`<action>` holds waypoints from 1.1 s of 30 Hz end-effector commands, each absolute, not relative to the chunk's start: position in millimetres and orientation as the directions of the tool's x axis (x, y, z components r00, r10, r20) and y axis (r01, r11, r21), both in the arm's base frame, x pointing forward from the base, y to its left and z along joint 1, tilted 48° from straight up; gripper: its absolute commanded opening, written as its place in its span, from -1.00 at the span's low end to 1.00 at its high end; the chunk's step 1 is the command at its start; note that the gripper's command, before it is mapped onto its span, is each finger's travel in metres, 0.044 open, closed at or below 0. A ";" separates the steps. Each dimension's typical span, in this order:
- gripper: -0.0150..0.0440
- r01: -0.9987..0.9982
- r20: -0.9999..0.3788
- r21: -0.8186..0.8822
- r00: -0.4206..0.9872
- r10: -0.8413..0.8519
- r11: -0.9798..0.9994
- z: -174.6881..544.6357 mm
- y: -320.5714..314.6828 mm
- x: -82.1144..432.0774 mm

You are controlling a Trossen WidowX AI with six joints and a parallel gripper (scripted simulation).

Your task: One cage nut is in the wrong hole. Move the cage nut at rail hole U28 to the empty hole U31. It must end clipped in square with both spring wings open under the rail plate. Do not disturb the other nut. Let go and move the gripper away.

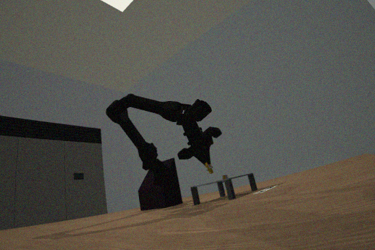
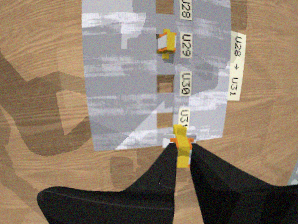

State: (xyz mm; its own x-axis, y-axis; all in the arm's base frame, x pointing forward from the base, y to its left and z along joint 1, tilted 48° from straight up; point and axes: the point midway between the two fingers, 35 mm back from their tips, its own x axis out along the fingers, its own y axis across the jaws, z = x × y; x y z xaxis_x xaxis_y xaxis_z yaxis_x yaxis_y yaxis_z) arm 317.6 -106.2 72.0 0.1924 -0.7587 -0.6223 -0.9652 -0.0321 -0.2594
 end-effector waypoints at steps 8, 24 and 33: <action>-0.41 -0.973 -0.635 -0.229 0.157 -0.757 -0.009 69.8 -109.6 318.3; -0.41 -0.981 -0.647 -0.192 0.099 -0.756 0.035 66.1 -114.4 320.2; -0.41 -0.984 -0.652 -0.170 0.066 -0.755 0.061 64.1 -117.1 321.0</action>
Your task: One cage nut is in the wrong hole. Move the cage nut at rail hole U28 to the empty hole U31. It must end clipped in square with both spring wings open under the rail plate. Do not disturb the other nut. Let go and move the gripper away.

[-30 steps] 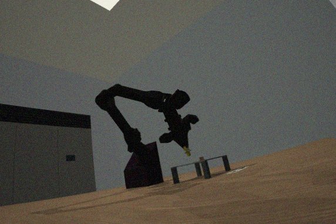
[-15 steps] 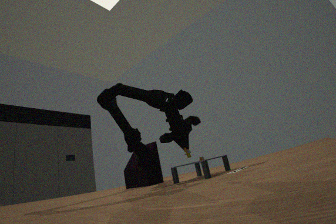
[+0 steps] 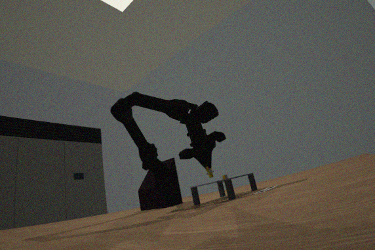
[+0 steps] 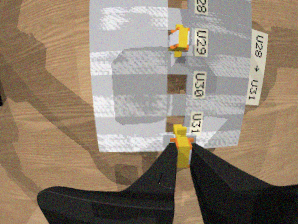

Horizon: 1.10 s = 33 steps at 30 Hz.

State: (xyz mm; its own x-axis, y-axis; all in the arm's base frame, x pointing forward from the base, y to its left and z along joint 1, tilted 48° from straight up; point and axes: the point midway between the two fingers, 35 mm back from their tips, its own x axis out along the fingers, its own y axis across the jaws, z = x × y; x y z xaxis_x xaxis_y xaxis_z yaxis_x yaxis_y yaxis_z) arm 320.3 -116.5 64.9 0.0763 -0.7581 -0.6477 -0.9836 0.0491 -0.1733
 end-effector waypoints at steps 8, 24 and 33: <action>-0.41 -0.984 -0.653 -0.167 0.061 -0.755 0.065 61.1 -120.4 321.1; -0.41 -0.984 -0.651 -0.168 0.062 -0.756 0.065 47.5 -136.3 319.6; -0.41 -0.984 -0.652 -0.167 0.060 -0.756 0.066 47.5 -136.4 319.8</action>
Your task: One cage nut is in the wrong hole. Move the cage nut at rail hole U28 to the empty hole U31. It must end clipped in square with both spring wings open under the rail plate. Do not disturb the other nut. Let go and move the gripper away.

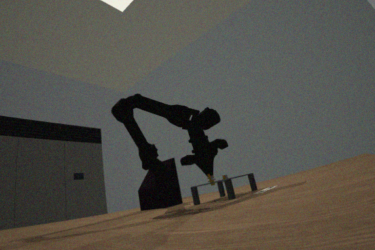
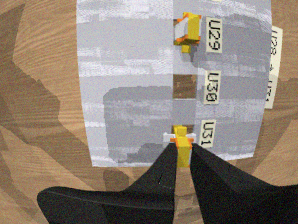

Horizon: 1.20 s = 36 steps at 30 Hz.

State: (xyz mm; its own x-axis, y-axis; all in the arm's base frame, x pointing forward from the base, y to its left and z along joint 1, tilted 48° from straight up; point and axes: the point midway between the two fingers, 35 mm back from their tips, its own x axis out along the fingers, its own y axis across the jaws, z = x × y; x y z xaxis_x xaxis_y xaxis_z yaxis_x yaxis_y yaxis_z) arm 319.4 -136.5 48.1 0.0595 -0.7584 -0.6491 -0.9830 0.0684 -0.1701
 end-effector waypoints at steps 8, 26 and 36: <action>-0.41 -0.984 -0.654 -0.160 0.050 -0.755 0.074 47.6 -136.5 320.3; -0.41 -0.985 -0.658 -0.145 0.027 -0.753 0.091 47.6 -136.8 321.7; -0.41 -0.985 -0.659 -0.138 0.017 -0.752 0.100 47.6 -136.9 322.4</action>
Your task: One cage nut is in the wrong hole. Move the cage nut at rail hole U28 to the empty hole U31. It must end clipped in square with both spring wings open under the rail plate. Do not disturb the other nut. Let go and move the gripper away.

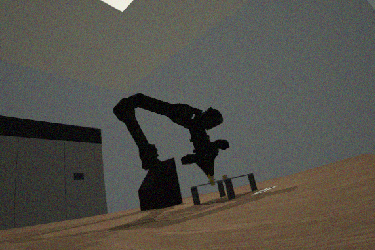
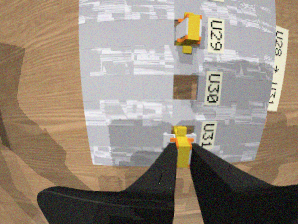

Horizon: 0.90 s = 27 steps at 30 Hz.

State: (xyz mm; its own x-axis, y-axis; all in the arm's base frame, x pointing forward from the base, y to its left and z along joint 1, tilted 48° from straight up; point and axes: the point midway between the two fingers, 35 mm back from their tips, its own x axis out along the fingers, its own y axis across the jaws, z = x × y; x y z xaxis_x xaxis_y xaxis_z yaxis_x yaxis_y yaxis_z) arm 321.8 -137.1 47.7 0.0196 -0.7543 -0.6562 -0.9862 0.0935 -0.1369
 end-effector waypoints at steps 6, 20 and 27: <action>-0.41 -0.985 -0.661 -0.132 0.007 -0.750 0.107 47.5 -137.0 323.1; -0.41 -0.985 -0.663 -0.121 -0.009 -0.748 0.119 47.6 -137.2 324.4; -0.41 -0.985 -0.664 -0.117 -0.015 -0.748 0.124 47.6 -137.3 324.8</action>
State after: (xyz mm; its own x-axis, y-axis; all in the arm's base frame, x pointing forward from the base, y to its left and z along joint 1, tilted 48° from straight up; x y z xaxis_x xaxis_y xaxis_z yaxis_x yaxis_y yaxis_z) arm 324.3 -137.5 47.7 -0.0125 -0.7503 -0.6609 -0.9863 0.1181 -0.1154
